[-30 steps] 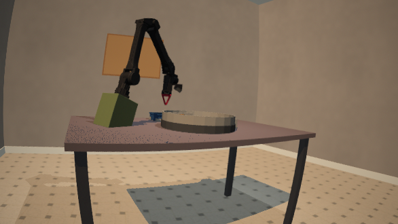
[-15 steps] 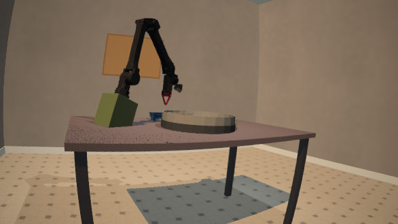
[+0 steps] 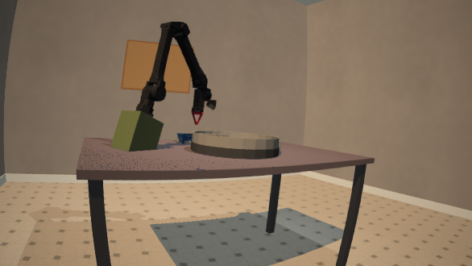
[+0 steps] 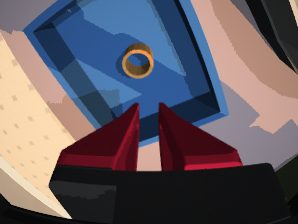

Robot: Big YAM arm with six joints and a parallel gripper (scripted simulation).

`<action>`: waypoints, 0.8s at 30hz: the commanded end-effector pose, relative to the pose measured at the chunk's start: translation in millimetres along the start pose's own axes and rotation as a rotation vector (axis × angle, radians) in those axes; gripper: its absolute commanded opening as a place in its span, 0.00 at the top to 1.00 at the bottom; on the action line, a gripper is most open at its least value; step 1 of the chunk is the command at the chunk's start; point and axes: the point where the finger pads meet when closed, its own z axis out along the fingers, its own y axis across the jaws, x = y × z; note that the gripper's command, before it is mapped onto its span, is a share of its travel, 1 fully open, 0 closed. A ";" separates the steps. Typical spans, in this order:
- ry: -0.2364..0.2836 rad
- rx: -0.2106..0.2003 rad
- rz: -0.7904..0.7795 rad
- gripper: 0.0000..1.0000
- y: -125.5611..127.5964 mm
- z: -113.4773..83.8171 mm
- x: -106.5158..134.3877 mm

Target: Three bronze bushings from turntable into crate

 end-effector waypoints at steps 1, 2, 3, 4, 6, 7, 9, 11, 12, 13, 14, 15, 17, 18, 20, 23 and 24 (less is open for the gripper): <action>-0.047 -0.063 0.007 0.86 25.3 -28.5 -14.4; -0.047 -0.063 0.007 0.86 25.3 -28.5 -14.4; -0.047 -0.063 0.007 0.86 25.3 -28.5 -14.4; -0.047 -0.063 0.007 0.86 25.3 -28.5 -14.4; -0.047 -0.063 0.007 0.86 25.3 -28.5 -14.4; -0.047 -0.063 0.007 0.86 25.3 -28.5 -14.4; -0.047 -0.063 0.007 0.86 25.3 -28.5 -14.4; -0.047 -0.063 0.007 0.86 25.3 -28.5 -14.4; -0.047 -0.062 0.007 0.86 25.2 -28.5 -14.3; -0.045 -0.060 0.007 0.86 24.6 -28.8 -13.9; -0.044 -0.058 0.007 0.86 24.1 -29.3 -13.4; -0.044 -0.058 0.007 0.86 24.2 -30.0 -13.4; -0.044 -0.058 0.006 0.86 24.2 -31.7 -13.2; -0.044 -0.058 0.006 0.86 24.2 -31.7 -13.2; -0.045 -0.059 0.007 0.86 24.2 -32.2 -13.6; -0.047 -0.062 0.007 0.86 24.9 -32.6 -14.2; -0.047 -0.062 0.007 0.86 24.9 -32.6 -14.2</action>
